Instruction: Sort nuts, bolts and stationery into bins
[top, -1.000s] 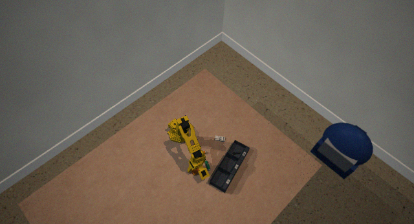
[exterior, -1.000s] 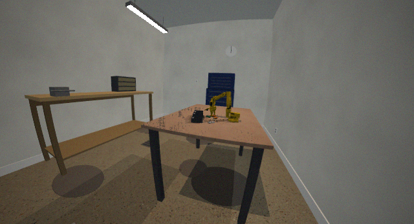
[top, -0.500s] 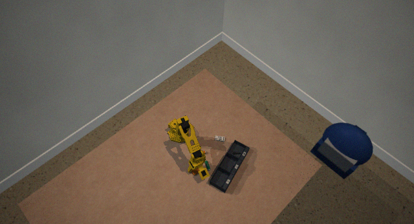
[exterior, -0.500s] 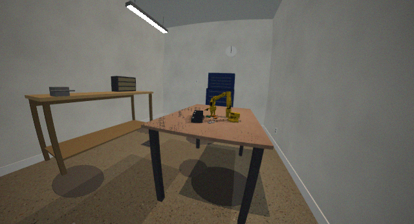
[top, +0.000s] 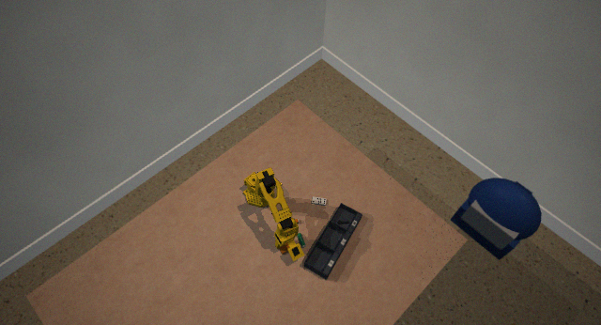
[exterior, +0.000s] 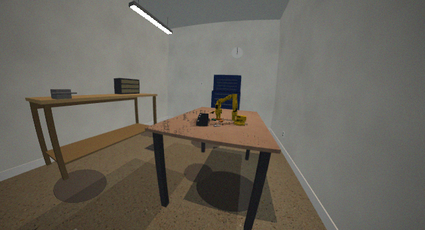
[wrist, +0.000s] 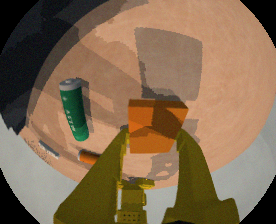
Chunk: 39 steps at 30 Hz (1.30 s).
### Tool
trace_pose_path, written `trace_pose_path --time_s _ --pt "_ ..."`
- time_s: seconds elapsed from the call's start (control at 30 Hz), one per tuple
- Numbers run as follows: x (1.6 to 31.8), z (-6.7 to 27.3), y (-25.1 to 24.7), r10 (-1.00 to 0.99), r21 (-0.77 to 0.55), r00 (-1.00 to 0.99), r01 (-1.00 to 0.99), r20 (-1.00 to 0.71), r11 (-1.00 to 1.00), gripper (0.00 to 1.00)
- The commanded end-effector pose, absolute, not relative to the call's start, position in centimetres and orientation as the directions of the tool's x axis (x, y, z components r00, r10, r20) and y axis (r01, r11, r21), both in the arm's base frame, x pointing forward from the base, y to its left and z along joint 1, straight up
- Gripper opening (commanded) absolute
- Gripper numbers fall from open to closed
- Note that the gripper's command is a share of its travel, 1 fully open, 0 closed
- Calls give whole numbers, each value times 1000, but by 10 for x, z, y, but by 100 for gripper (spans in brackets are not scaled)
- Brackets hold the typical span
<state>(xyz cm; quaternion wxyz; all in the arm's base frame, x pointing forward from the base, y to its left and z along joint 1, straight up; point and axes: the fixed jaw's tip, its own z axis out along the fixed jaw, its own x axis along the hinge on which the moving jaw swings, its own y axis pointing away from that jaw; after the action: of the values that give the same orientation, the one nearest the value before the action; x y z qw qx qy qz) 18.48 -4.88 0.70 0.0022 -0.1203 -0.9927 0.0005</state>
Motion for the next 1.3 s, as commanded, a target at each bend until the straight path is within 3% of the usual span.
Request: trace_pose_path --time_s 0.0,0.5,1.27 --pt "187 9 -51 241 -1 -970 241 -19 971 12" --pt "187 9 -51 241 -1 -970 241 -19 971 1" --pt "187 9 -51 241 -1 -970 241 -19 971 0"
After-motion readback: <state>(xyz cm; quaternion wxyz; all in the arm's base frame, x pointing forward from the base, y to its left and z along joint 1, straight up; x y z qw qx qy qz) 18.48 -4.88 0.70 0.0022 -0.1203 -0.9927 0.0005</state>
